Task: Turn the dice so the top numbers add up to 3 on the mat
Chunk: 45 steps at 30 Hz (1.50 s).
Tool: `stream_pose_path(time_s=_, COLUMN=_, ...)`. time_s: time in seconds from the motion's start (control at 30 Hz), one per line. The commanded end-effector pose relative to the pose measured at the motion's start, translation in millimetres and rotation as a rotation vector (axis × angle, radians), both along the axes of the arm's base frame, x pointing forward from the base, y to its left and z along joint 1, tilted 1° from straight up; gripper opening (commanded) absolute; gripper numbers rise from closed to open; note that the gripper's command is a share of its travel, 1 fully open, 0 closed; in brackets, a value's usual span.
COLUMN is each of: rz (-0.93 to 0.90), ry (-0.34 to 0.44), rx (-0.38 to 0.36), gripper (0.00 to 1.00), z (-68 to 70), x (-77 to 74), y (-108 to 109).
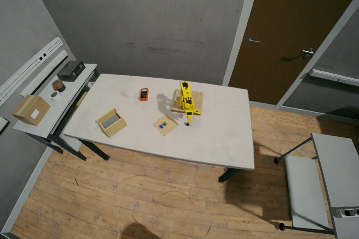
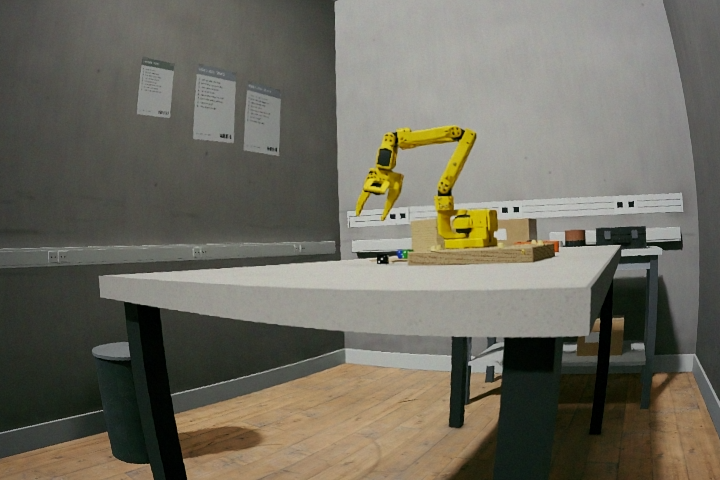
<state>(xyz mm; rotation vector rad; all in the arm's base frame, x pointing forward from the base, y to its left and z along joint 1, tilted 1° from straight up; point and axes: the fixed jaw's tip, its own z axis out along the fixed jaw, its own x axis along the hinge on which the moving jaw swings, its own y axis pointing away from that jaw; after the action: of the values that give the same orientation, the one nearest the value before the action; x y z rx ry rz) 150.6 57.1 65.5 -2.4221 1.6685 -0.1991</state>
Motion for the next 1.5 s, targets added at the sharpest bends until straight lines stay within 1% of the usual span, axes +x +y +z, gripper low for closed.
stream_pose_path(time_s=0.0, rz=0.003, ry=-0.087, rx=0.032, gripper=0.29, z=13.8, x=4.4, y=0.9)
stream_pose_path(time_s=0.1, rz=0.003, ry=-0.165, rx=0.061, gripper=0.28, z=25.2, x=7.0, y=1.9)
stream_pose_path(time_s=0.2, rz=0.003, ry=-0.222, rx=0.083, gripper=0.28, z=33.7, x=8.4, y=2.5)
stream_pose_path(time_s=0.3, rz=0.003, ry=-0.254, rx=0.095, gripper=0.28, z=38.4, x=9.0, y=2.7)
stream_pose_path(time_s=0.4, rz=0.003, ry=-0.263, rx=0.098, gripper=0.28, z=39.7, x=9.1, y=2.7)
stream_pose_path(time_s=0.73, rz=-0.007, ry=-0.259, rx=0.101, gripper=0.28, z=39.7, x=9.1, y=2.9)
stream_pose_path(time_s=1.07, rz=-0.081, ry=-0.230, rx=0.123, gripper=0.28, z=39.6, x=9.2, y=4.5)
stream_pose_path(time_s=1.27, rz=-0.199, ry=-0.185, rx=0.154, gripper=0.28, z=39.3, x=9.6, y=7.0)
stream_pose_path(time_s=1.47, rz=-0.367, ry=-0.122, rx=0.190, gripper=0.28, z=38.7, x=10.4, y=10.6)
